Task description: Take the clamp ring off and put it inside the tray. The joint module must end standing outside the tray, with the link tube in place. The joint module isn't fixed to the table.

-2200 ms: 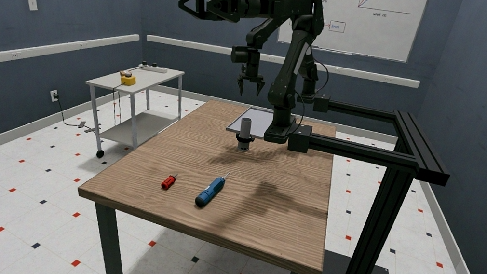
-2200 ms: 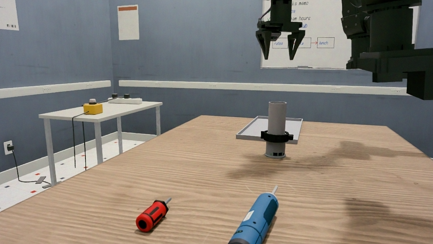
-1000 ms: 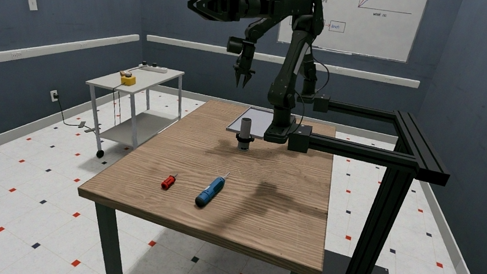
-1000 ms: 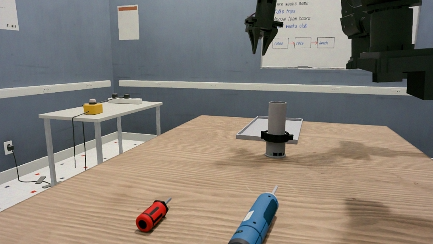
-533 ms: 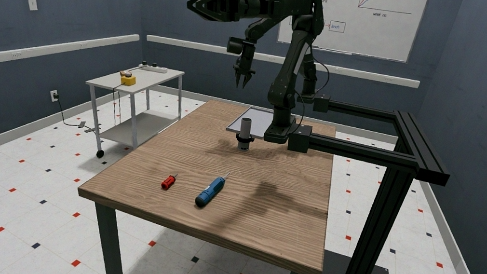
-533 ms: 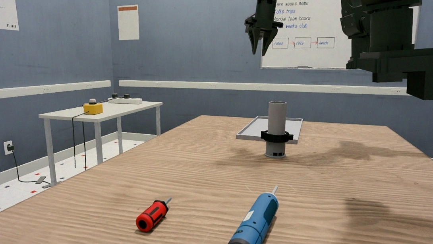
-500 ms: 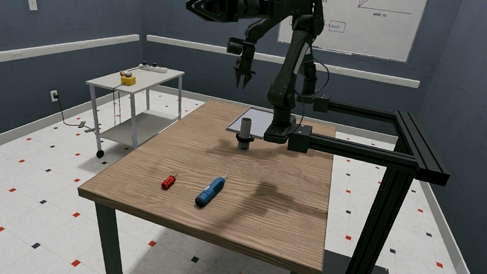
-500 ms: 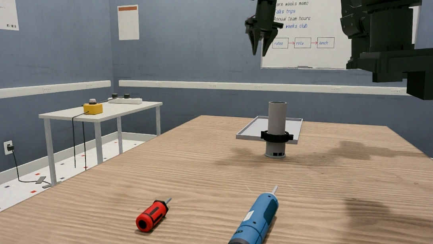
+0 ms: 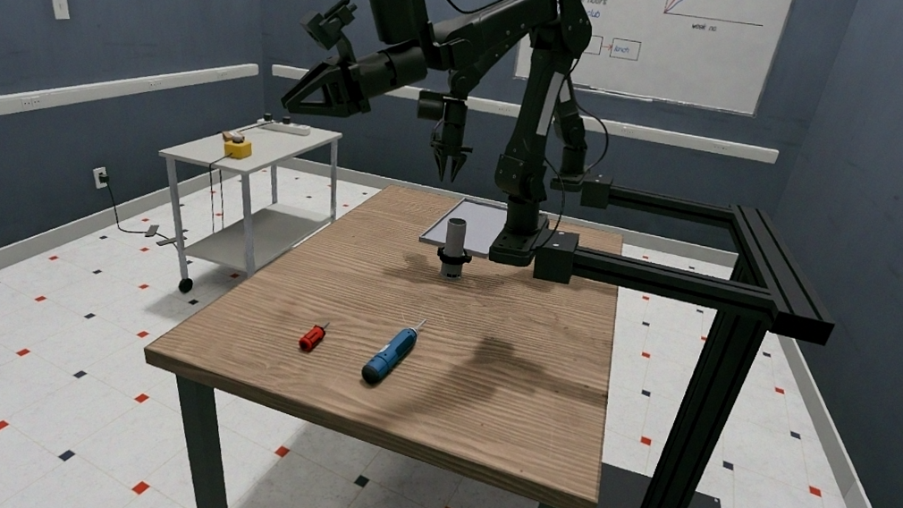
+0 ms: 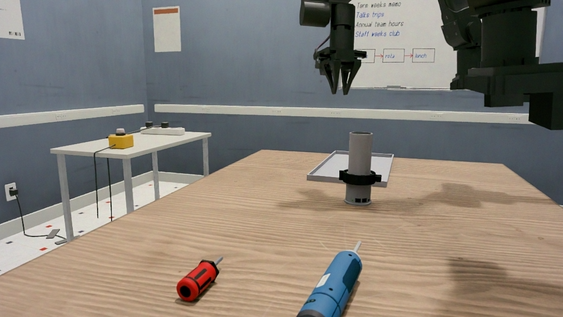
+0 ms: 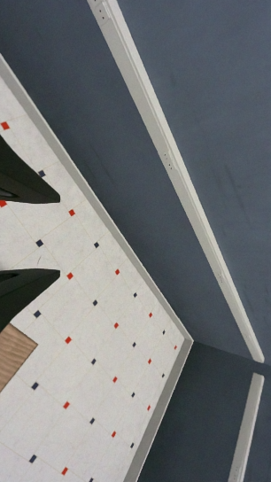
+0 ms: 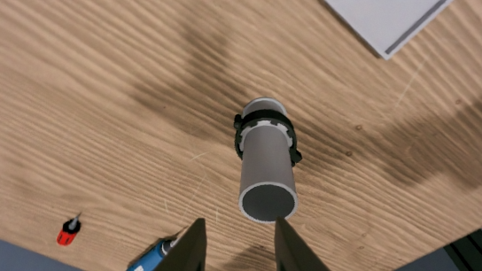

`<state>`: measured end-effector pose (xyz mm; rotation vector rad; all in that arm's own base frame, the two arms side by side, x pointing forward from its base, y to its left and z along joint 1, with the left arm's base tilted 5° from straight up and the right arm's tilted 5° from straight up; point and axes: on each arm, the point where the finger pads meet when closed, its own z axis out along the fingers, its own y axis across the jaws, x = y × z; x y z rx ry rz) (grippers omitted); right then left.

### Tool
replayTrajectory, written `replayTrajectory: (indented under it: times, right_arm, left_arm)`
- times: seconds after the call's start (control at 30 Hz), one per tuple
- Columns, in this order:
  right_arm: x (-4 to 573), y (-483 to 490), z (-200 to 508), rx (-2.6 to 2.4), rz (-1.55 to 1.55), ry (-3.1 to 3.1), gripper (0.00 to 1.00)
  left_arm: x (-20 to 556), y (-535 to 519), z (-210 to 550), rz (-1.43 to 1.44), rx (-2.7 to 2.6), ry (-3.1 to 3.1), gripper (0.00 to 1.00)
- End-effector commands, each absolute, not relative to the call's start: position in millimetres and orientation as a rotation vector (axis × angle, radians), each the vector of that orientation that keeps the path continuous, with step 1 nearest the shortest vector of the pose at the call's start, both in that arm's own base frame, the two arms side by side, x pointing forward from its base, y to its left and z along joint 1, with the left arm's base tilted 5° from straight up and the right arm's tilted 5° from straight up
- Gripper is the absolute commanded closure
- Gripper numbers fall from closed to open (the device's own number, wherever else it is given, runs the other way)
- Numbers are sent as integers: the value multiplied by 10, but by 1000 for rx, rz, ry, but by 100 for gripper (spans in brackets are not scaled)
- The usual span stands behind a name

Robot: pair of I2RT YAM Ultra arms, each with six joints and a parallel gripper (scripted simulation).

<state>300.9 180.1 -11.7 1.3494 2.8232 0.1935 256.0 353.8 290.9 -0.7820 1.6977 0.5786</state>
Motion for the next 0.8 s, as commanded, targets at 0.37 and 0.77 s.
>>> replayTrajectory:
  times: [0.37, 0.77]
  right_arm:
    - [3081, 1833, -491, 1106, 405, 3018, 70]
    - [2918, 1747, -786, 977, 515, 3129, 70]
  left_arm:
    - [3580, 2932, 2166, 233, -510, 1898, 70]
    - [3878, 2204, 1290, -46, -394, 2083, 70]
